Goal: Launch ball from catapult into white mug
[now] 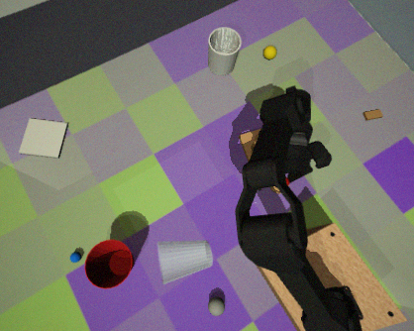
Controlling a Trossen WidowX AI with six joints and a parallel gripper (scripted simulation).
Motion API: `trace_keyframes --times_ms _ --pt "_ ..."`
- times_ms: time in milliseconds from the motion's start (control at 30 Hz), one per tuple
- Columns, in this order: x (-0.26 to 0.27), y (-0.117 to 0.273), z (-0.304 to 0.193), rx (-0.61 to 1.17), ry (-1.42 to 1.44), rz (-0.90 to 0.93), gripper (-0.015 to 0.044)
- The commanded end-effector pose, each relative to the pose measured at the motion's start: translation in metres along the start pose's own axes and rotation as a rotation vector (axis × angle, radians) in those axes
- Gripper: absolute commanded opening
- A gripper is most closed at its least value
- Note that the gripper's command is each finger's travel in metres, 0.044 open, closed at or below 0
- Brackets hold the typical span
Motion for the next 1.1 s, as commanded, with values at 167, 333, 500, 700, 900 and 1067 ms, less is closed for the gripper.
trace_keyframes --times_ms 167,333,500,700,900,1067 --pt "-0.001 0.012 -0.003 -0.008 -0.004 -0.001 0.0289" --pt "-0.006 0.093 -0.041 -0.066 -0.041 -0.009 0.0420" --pt "-0.007 0.091 -0.034 -0.100 -0.047 -0.009 0.0440" --pt "-0.009 0.111 0.003 -0.296 -0.062 -0.028 0.0440" --pt "-0.008 0.137 0.038 -0.500 -0.061 -0.023 0.0440" --pt "-0.004 0.160 0.065 -0.665 -0.046 0.002 0.0440"
Point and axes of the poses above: the point midway between the two fingers, 35 mm back from their tips, its own y axis back along the fingers, its own x axis across the jaws, z = x × y, the point moved 10 cm from there along y, back along the fingers, and after that the axes turned 9 degrees about -y, right-handed, at the moved point
